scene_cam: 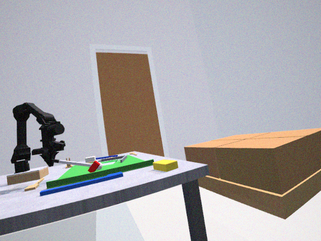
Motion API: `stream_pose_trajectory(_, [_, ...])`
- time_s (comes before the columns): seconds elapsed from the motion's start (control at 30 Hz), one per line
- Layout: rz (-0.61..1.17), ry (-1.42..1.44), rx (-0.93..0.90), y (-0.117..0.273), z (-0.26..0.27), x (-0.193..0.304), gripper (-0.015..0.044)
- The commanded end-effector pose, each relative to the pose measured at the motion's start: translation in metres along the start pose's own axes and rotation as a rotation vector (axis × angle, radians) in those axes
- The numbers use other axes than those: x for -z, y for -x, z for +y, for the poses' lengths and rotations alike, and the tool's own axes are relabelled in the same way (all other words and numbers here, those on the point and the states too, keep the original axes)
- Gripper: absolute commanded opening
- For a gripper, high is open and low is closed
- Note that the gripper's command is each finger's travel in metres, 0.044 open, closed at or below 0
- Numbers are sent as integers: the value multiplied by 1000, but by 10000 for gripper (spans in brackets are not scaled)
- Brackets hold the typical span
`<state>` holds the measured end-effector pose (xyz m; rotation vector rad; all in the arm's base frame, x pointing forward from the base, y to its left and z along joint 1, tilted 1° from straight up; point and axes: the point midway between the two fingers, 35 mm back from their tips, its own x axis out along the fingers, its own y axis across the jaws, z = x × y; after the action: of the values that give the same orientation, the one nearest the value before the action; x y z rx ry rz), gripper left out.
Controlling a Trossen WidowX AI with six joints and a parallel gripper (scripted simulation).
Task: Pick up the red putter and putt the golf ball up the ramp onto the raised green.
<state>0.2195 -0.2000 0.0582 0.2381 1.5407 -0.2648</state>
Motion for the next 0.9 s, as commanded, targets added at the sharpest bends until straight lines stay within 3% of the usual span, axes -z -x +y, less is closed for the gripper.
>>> stream_pose_trajectory(0.0, [0, 0, 0, 0, 2, 0, 0])
stream_pose_trajectory(0.4, [-6, -1, -10, 2, 136, -2, 0])
stream_pose_trajectory(0.63, [-6, -1, -10, 7, 138, -2, 0])
stream_pose_trajectory(0.87, [-7, -1, -10, 42, 137, -3, 0])
